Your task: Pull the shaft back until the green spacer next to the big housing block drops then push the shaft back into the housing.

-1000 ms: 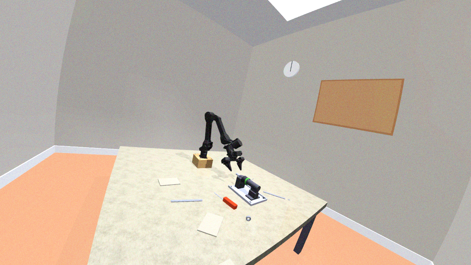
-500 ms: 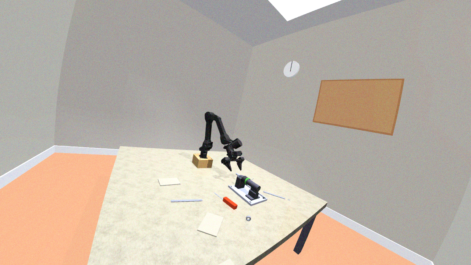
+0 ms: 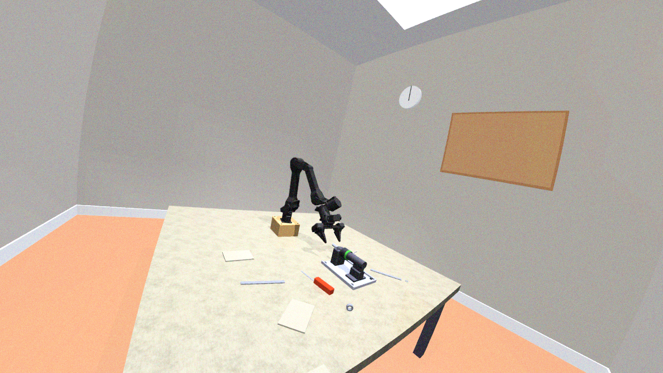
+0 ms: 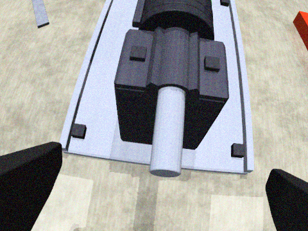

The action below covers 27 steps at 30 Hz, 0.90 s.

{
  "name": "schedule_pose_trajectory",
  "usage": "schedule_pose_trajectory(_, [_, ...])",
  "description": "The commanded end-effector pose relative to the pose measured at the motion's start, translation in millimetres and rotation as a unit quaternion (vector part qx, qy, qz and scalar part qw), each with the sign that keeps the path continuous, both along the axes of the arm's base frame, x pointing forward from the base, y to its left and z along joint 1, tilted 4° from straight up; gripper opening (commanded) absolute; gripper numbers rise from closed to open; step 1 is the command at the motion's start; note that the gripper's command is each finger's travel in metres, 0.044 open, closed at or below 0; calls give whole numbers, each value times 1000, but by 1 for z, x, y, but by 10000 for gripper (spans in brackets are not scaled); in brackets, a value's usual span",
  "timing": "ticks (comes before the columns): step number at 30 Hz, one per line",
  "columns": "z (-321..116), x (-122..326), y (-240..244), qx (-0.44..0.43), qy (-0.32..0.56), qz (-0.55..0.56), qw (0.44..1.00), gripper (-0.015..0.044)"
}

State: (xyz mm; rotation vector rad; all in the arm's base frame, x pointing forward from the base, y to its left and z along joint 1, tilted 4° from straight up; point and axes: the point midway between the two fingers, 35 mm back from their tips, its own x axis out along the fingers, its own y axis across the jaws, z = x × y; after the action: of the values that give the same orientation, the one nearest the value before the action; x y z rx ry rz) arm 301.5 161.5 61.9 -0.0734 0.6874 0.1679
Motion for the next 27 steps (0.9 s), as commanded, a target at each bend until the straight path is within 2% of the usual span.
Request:
schedule_pose_trajectory(1, [-6,6,2,-2,2,3,1000,440])
schedule_pose_trajectory(27, [-21,22,3,-2,1,3,1000,440])
